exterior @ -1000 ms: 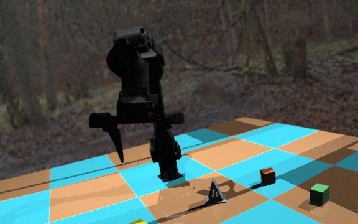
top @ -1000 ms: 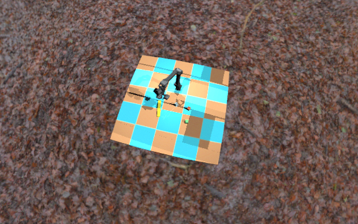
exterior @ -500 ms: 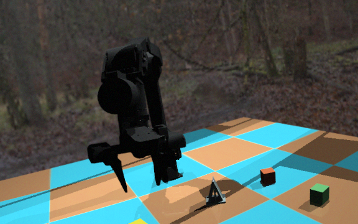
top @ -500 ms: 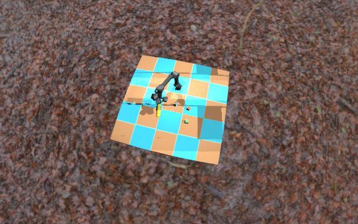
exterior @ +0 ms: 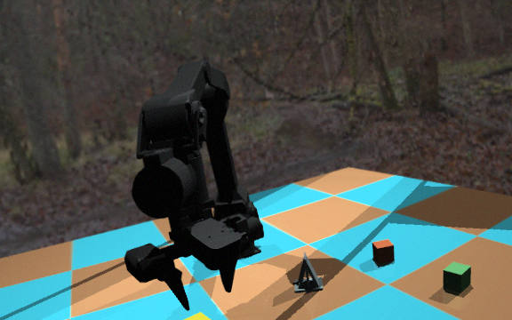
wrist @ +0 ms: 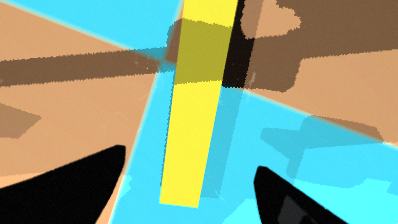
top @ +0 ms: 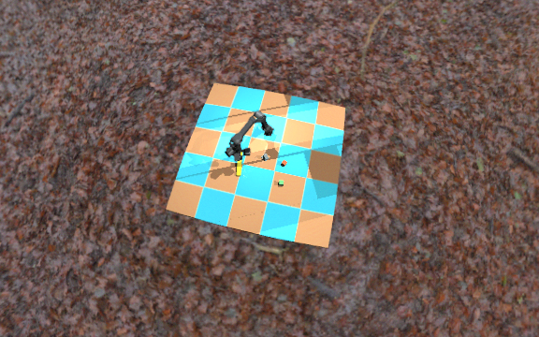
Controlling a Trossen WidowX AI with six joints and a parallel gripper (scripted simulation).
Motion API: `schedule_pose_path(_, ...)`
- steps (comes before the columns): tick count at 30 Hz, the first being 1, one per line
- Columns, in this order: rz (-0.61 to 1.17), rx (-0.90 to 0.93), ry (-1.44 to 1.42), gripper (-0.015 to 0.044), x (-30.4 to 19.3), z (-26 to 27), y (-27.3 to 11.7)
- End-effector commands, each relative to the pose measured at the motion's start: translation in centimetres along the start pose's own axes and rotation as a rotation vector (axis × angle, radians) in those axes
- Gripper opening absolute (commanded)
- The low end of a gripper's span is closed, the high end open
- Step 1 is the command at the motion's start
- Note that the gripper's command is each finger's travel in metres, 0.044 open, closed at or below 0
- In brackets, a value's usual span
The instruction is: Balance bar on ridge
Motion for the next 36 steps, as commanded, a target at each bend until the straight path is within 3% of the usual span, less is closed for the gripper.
schedule_pose_path(1, 0.001, 0.011, -0.010, 0.0315, 0.2, -0.1, 1.3)
schedule_pose_path(7, 0.001, 0.011, -0.010, 0.0315, 0.1, 0.0, 4.5)
schedule_pose_path(36, 0.001, 0.011, -0.010, 0.0315, 0.1, 0.0, 7.2)
Point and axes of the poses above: the point midway between the two fingers, 35 mm back from their tips, its own y axis out along the fingers, its own z axis across the jaws, x = y × z, the point moved 10 cm from there along -y, back along the fingers, and after that the axes turned 2 degrees about -y, right-handed, at the moved point
